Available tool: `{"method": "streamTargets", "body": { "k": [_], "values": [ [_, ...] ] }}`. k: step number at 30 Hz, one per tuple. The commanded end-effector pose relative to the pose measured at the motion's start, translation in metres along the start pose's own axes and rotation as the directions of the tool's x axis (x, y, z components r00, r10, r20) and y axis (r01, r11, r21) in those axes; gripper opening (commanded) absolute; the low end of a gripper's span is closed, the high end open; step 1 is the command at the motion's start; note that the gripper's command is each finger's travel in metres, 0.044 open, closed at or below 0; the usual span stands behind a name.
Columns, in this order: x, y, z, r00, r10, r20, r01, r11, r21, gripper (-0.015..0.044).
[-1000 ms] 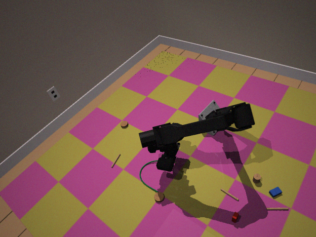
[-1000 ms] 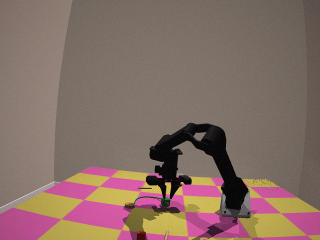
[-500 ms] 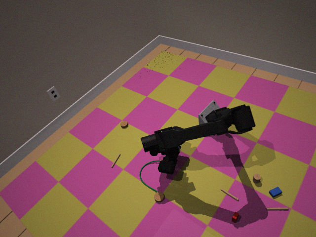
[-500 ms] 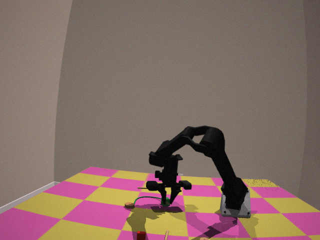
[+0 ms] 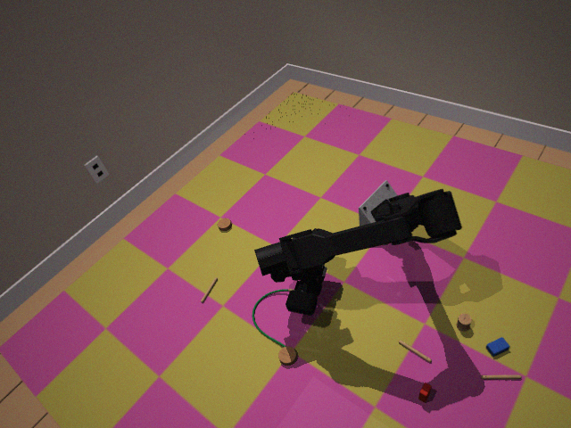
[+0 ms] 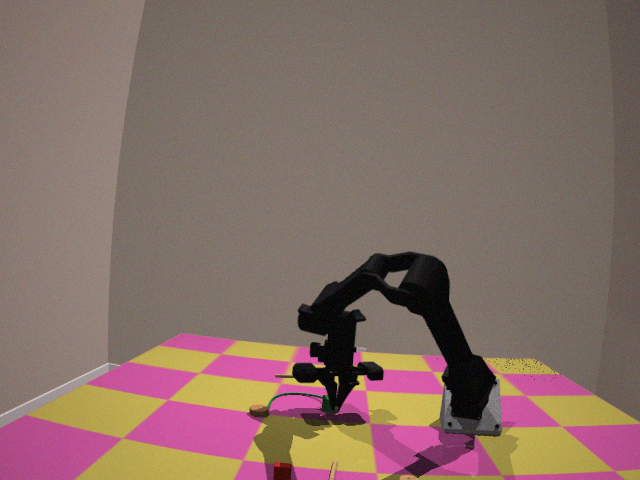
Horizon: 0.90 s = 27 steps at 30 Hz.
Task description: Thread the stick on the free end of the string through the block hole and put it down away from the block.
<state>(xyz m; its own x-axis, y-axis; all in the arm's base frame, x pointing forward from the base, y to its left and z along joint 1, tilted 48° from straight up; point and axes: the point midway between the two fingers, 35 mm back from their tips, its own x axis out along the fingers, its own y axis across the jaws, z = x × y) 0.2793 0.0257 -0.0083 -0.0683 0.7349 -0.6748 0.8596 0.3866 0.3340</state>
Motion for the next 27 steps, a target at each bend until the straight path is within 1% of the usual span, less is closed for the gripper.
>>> {"method": "streamTargets", "body": {
  "k": [1,5,11,27],
  "values": [
    [-0.0002,0.0002,0.0001,1.000,0.000,0.000,0.000,1.000,0.000,0.0000],
    [0.0001,0.0000,-0.0001,1.000,0.000,0.008,0.000,1.000,-0.003,0.0000],
    [0.0015,0.0005,-0.0009,0.998,0.007,0.065,-0.006,1.000,-0.020,0.0000],
    [0.0025,0.0041,0.0001,0.996,0.026,0.087,-0.026,1.000,0.004,0.0000]
  ]
}}
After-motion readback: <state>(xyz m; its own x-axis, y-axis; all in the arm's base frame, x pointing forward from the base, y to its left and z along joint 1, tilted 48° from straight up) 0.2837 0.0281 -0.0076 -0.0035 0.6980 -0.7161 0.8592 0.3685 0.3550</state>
